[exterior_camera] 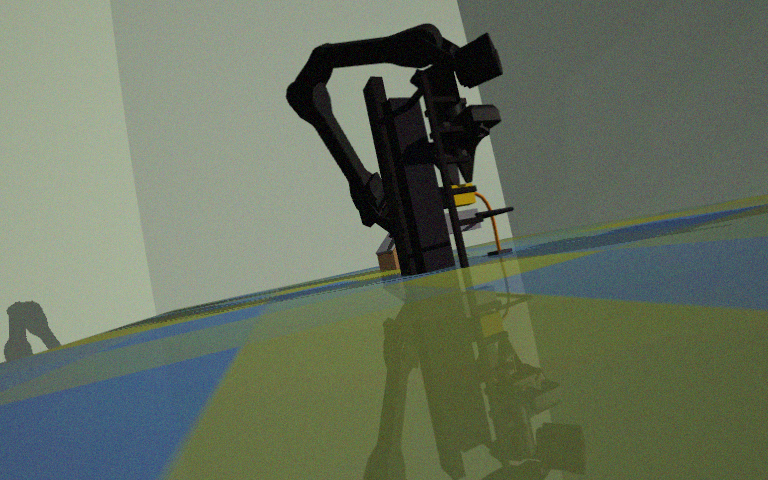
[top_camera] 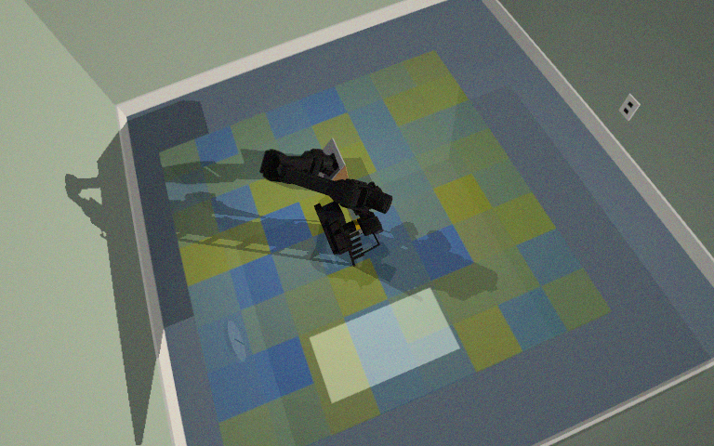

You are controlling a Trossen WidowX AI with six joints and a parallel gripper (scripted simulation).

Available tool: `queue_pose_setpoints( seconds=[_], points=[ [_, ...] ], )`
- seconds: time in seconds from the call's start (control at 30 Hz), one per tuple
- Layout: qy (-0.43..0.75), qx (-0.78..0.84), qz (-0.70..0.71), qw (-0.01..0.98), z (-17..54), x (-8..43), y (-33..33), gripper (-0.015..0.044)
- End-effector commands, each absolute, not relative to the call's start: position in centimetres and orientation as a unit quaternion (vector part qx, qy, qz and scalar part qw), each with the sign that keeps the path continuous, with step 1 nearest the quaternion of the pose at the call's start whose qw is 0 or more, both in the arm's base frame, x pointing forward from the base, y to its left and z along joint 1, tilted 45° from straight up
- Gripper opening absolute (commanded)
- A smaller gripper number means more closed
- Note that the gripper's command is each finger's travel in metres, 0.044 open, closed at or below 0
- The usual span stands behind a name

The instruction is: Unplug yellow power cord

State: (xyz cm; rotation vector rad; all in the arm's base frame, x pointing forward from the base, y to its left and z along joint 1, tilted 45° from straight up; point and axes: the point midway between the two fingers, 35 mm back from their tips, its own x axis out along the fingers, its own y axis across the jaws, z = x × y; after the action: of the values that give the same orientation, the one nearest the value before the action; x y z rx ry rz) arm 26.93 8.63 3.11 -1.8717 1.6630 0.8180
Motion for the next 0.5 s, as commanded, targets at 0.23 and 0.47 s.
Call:
queue_pose_setpoints(
  seconds=[0.23,0.47],
  points=[
    [0.612,-0.689,0.3,0.248,2.38,26.96,7.66,0.016],
    [0.611,-0.688,0.3,0.252,2.47,27.01,7.93,0.0068]
  ],
)
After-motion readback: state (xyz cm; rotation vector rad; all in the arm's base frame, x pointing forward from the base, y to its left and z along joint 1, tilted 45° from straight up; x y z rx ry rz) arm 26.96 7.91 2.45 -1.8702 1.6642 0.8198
